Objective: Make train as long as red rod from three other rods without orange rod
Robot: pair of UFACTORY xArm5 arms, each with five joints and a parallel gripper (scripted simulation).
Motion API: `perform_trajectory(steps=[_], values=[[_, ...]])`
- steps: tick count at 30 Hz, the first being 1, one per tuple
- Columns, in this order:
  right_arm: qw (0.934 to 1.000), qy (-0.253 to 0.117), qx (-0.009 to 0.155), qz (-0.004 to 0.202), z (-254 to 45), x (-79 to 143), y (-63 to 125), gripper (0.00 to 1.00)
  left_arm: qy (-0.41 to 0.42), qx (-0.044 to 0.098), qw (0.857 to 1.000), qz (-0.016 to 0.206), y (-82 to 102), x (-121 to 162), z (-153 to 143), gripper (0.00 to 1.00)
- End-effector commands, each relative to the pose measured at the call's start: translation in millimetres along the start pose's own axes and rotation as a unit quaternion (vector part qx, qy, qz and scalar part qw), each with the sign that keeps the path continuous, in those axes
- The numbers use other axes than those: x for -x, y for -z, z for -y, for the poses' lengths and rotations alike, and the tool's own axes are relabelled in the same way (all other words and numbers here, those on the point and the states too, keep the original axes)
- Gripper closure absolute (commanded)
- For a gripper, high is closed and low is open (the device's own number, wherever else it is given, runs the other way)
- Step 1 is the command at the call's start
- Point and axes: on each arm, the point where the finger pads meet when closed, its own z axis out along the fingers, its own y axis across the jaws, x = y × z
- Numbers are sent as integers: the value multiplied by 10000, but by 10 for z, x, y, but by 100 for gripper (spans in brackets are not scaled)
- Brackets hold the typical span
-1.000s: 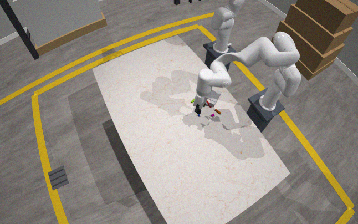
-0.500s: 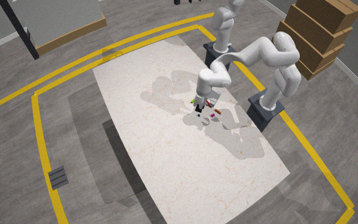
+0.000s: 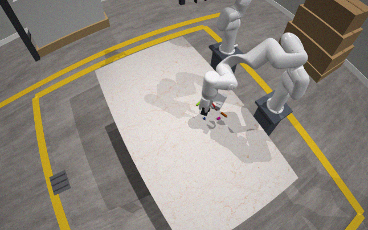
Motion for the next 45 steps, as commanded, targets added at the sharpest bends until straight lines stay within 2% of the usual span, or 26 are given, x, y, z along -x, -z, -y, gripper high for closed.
perform_trajectory(steps=[1,28,45], values=[[10000,0,0,-18,0,-8,13,0,-1,13,10000,14,-20,9,-9,74],[10000,0,0,-18,0,-8,13,0,-1,13,10000,14,-379,9,-16,74],[10000,0,0,-18,0,-8,13,0,-1,13,10000,14,-476,8,-18,74]])
